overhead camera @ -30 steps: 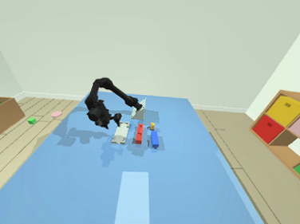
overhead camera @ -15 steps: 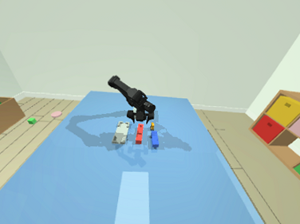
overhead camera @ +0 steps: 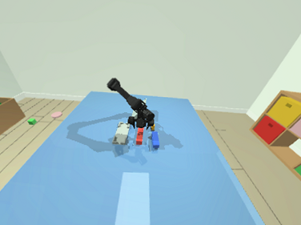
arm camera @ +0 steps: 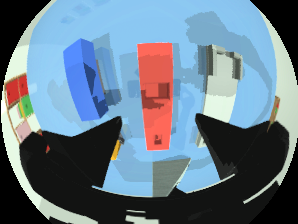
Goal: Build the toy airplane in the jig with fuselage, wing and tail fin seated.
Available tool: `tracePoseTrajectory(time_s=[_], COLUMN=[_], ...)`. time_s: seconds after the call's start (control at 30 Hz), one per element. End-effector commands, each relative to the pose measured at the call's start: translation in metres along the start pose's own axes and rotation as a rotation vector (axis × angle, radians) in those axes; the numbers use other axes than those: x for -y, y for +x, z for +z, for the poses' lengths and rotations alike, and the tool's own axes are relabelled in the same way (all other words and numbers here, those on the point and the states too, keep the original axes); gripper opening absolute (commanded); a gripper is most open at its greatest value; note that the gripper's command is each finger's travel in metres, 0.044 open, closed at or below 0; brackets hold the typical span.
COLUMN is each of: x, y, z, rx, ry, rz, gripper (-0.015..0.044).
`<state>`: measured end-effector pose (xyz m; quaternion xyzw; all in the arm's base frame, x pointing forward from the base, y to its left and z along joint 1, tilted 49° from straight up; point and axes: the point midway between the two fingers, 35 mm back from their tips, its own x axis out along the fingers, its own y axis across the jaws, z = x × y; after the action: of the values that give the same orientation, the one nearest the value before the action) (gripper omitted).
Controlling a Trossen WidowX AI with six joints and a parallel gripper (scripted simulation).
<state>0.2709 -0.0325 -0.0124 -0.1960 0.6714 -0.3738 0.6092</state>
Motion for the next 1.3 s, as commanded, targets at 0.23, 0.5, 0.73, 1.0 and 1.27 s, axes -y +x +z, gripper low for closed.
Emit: tracePoseTrajectory(time_s=[0.23,0.5,0.73,1.0,1.27], x=[-0.001,-0.001,-0.001,0.000,0.000], y=[0.020,0.033,0.044,0.057,0.063], z=[0.000,0.001,0.001,0.000,0.000], rx=[0.005,0.005,0.005,0.005,0.005], ry=[-0.010,-0.010,-0.010,-0.010,-0.010], rz=[-0.005,-0.005,-0.005,-0.007,-0.008], gripper=[0.0440,0.0440,0.0440,0.0440,0.0361])
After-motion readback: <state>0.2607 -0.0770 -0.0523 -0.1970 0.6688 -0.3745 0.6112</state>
